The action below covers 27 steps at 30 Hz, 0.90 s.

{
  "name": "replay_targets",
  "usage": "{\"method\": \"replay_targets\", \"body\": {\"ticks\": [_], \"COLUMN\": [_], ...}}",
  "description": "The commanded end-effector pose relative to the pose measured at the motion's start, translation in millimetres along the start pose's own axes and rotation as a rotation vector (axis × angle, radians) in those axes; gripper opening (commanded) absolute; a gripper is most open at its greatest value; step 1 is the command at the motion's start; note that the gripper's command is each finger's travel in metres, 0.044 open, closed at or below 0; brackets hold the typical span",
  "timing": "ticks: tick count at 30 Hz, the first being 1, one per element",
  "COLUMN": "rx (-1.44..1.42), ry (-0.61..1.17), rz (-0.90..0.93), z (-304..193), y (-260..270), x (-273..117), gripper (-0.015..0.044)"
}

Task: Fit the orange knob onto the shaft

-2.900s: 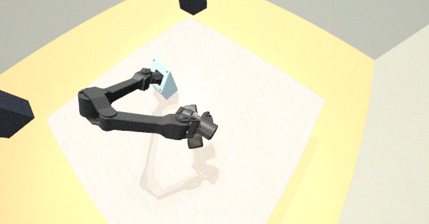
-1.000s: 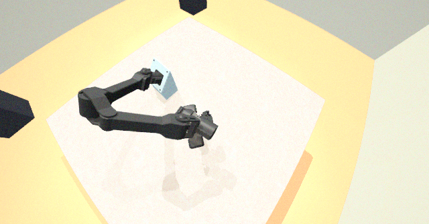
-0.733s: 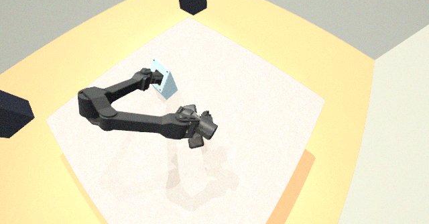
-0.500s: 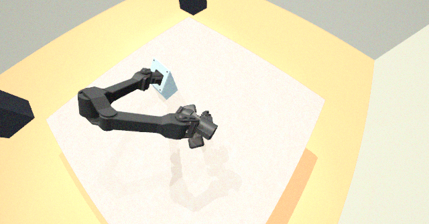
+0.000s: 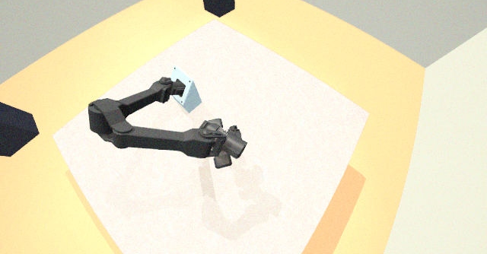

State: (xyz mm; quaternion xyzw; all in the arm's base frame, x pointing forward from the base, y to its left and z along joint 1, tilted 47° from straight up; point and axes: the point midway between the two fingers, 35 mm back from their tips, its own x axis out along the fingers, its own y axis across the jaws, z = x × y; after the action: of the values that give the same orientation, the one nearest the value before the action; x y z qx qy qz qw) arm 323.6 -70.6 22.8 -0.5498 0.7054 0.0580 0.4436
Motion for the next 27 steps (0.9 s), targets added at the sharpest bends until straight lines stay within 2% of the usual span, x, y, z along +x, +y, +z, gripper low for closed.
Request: {"method": "replay_targets", "body": {"ticks": [1, 27], "rx": [-0.006, -0.039], "ry": [0.000, 0.000], "rz": [0.001, 0.001], "z": [-0.4, -2.6], "y": [0.9, 0.4], "x": [0.3, -5.4], "gripper": [0.0000, 0.0000]}}
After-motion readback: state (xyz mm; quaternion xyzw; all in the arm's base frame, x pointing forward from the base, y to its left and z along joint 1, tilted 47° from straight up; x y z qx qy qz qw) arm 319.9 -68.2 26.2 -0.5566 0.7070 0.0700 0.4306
